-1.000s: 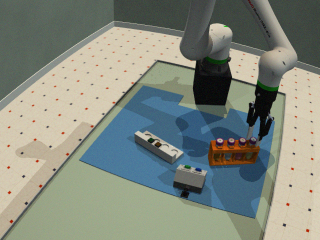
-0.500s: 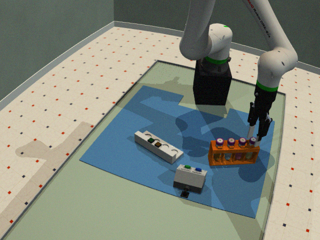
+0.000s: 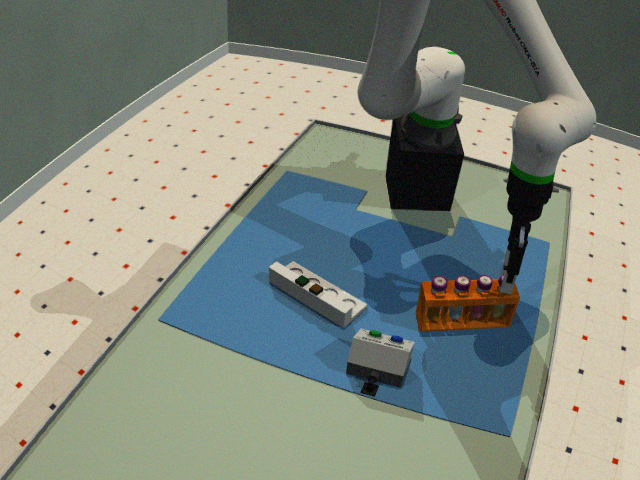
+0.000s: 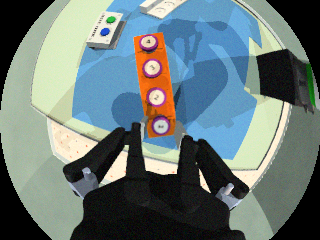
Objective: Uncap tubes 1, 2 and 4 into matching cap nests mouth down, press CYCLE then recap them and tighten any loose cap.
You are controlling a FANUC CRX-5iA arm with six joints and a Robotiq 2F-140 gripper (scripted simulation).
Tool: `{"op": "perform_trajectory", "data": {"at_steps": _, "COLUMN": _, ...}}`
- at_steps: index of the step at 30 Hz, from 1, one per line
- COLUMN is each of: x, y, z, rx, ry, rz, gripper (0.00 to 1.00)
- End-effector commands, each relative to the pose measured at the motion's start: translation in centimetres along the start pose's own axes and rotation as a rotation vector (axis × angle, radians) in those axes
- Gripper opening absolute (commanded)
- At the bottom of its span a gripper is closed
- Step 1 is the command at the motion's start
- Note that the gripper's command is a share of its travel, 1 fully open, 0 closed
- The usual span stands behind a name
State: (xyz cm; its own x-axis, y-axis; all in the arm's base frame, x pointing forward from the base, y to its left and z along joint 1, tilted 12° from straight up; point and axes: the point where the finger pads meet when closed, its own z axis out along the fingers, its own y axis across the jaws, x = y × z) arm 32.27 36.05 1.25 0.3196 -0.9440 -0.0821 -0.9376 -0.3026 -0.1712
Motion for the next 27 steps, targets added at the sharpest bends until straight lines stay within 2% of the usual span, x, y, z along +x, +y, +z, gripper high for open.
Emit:
{"op": "perform_trajectory", "data": {"at_steps": 1, "x": 0.0, "y": -0.03, "z": -0.01, "rx": 0.032, "ry": 0.025, "rz": 0.231, "gripper": 0.35}}
{"op": "perform_trajectory", "data": {"at_steps": 8, "x": 0.04, "y": -0.03, "z": -0.01, "rx": 0.032, "ry": 0.025, "rz": 0.231, "gripper": 0.35}}
{"op": "perform_trajectory", "data": {"at_steps": 9, "x": 0.04, "y": -0.03, "z": -0.01, "rx": 0.032, "ry": 0.025, "rz": 0.231, "gripper": 0.0}}
{"op": "perform_trajectory", "data": {"at_steps": 23, "x": 0.04, "y": -0.03, "z": -0.01, "rx": 0.032, "ry": 0.025, "rz": 0.231, "gripper": 0.0}}
{"op": "perform_trajectory", "data": {"at_steps": 27, "x": 0.04, "y": -0.03, "z": -0.02, "rx": 0.029, "ry": 0.028, "rz": 0.031, "gripper": 0.0}}
